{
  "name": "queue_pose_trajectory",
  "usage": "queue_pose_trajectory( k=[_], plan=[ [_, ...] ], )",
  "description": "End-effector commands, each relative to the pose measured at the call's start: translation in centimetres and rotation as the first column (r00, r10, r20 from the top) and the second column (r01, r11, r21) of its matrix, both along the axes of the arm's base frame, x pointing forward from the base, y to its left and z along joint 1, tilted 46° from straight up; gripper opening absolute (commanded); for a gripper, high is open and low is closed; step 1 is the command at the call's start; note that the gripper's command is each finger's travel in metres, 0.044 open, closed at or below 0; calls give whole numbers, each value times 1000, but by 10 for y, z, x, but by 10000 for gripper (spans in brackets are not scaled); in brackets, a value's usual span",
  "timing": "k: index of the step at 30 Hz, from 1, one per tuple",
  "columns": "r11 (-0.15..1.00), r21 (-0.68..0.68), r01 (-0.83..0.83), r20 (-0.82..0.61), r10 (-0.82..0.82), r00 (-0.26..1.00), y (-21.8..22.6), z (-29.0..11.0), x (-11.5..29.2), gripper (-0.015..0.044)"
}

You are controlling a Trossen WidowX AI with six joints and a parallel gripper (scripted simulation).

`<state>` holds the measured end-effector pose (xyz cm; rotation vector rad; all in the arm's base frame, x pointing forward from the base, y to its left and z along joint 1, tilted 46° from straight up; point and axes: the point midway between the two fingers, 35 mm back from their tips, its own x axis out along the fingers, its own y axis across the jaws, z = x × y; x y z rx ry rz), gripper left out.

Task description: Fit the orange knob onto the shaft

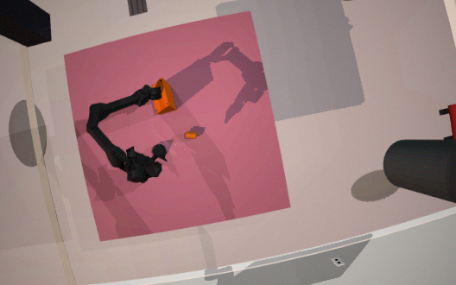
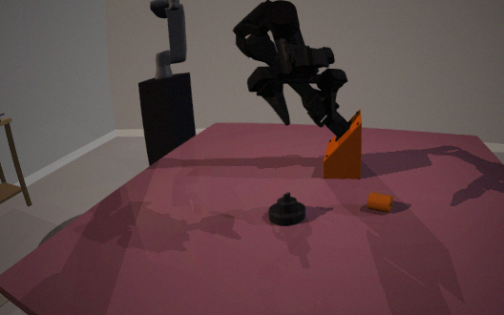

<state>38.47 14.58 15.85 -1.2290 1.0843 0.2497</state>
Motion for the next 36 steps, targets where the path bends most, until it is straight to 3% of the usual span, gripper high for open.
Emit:
queue_pose_trajectory(
  k=[1,13,36],
  plan=[
    [995,-95,-30,-152,16,988,9,-69,-16,440],
    [901,-385,-199,-523,-35,852,-14,-229,-110,440],
    [894,-397,-209,-535,-40,844,-36,-264,-110,440]
  ],
)
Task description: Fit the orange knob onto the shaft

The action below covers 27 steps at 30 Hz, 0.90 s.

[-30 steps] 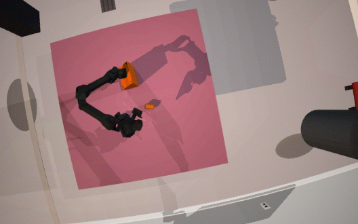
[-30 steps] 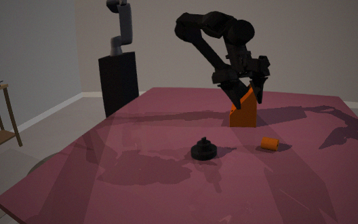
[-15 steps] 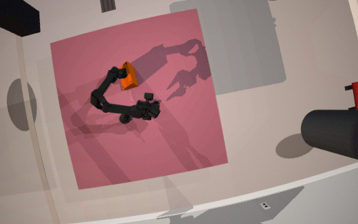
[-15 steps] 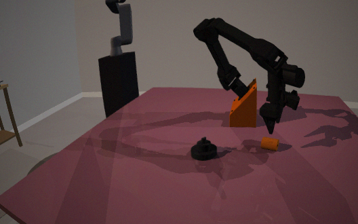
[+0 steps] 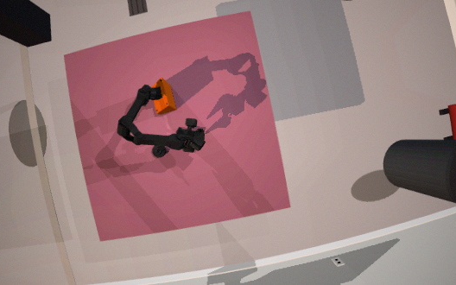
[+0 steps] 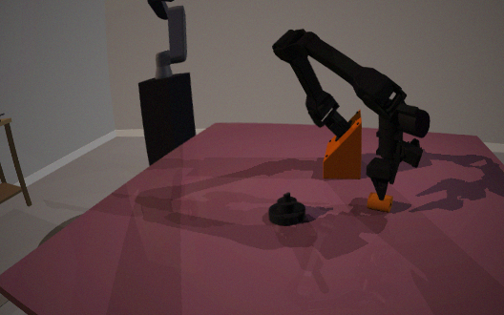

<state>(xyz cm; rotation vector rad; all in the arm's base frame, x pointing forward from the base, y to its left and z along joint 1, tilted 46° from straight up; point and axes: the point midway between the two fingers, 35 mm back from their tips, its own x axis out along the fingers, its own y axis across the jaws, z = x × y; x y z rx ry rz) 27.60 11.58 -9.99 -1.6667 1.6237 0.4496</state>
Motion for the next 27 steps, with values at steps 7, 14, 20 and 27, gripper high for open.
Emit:
queue_pose_trajectory(
  k=[7,14,20,27],
  plan=[
    [1000,-11,-3,-9,3,1000,-14,-14,1,440],
    [1000,-12,-3,-9,3,1000,-22,-22,2,440],
    [1000,-13,-3,-9,3,1000,-29,-29,3,440],
    [1000,-13,-3,-9,3,1000,-30,-31,3,335]
  ],
)
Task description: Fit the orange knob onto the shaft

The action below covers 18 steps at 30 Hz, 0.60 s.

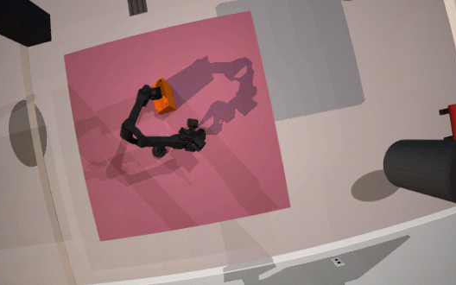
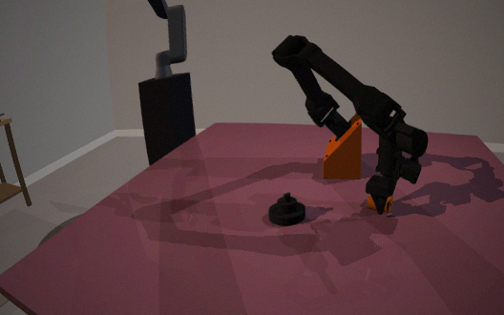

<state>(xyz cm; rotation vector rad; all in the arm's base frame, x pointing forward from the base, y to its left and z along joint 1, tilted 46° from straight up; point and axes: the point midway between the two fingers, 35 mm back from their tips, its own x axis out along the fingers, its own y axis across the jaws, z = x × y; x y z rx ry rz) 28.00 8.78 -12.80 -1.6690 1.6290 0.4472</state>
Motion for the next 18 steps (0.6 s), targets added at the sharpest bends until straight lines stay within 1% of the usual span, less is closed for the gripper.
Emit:
queue_pose_trajectory(
  k=[1,3,4,14,18],
  plan=[
    [1000,-8,-4,-7,4,1000,-2,-2,-1,309],
    [1000,-8,-4,-7,4,1000,-2,-2,-1,256],
    [1000,-8,-4,-7,4,1000,-2,-2,-1,240],
    [1000,-8,-4,-7,4,1000,-2,-2,-1,240],
    [1000,-8,-4,-7,4,1000,-2,-2,-1,213]
  ],
)
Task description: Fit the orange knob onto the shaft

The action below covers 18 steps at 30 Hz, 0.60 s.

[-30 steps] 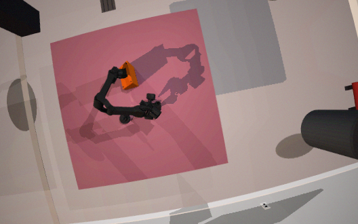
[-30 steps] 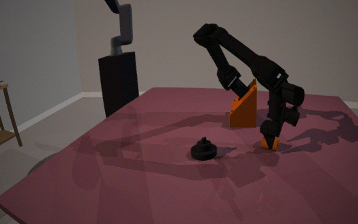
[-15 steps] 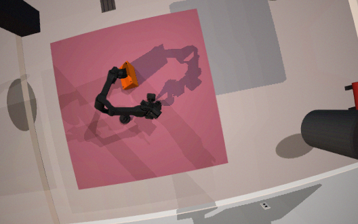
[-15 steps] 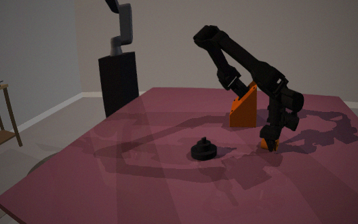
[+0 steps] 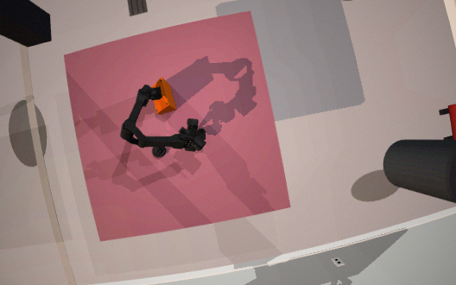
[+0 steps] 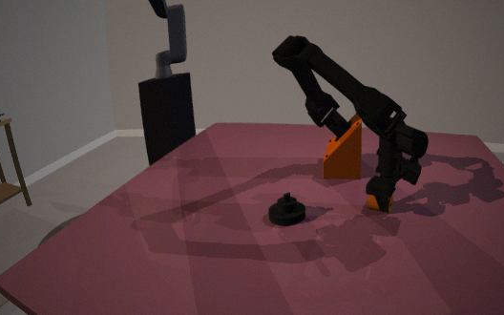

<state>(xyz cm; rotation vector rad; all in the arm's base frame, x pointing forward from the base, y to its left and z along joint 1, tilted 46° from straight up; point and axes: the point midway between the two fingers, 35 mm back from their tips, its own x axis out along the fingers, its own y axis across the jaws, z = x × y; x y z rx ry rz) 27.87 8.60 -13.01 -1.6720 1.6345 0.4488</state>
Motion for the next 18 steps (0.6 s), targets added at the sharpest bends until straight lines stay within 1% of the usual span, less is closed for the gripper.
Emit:
queue_pose_trajectory(
  k=[1,5,10,18],
  plan=[
    [1000,-4,-4,-1,4,1000,-1,0,0,207],
    [1000,-4,-4,-1,4,1000,-1,0,0,180],
    [1000,4,-5,0,5,1000,-1,0,0,179],
    [991,128,-36,13,35,999,-1,8,-2,179]
  ],
)
